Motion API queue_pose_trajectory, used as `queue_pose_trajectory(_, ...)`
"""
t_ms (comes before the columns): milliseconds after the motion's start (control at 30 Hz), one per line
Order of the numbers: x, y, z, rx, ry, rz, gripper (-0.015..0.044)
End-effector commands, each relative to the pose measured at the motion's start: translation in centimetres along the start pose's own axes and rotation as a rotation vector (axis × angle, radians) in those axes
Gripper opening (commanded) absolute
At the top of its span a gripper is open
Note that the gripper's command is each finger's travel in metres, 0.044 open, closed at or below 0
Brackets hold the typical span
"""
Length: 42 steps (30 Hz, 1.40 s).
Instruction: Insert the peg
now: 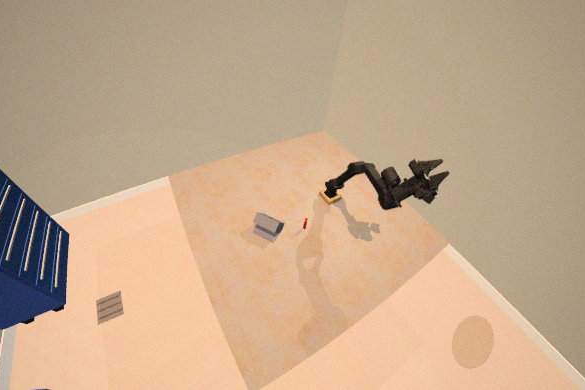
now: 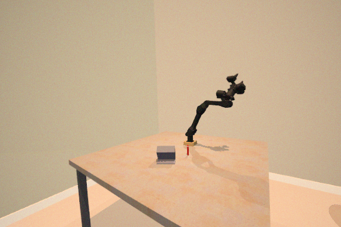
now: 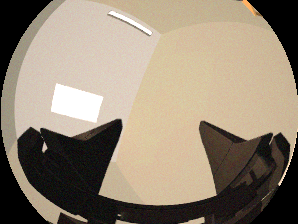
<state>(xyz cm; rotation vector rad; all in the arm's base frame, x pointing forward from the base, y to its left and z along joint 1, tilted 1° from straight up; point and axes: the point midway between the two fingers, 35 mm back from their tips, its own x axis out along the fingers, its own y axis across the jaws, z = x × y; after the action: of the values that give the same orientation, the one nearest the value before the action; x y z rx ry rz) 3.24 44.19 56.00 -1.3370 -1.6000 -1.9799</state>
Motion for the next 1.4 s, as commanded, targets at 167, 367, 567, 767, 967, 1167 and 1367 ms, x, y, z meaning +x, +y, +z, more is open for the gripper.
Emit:
queue_pose_trajectory(167, -0.6, 0.5, 1.3, -0.090, -0.062, -0.002, 0.0440)
queue_pose_trajectory(367, -1.5, 1.1, 3.0, -0.211, -0.144, -0.014, 0.0440)
queue_pose_trajectory(567, -2.5, 1.7, 4.7, -0.331, -0.226, -0.037, 0.0440)
queue_pose_trajectory(767, -3.7, 2.2, 6.4, -0.452, -0.307, -0.071, 0.0440)
queue_pose_trajectory(967, -5.1, 2.7, 7.9, -0.571, -0.385, -0.117, 0.0440)
queue_pose_trajectory(1167, -6.6, 3.3, 9.4, -0.688, -0.461, -0.174, 0.0440)
queue_pose_trajectory(1367, -8.3, 3.8, 10.7, -0.803, -0.532, -0.242, 0.0440)
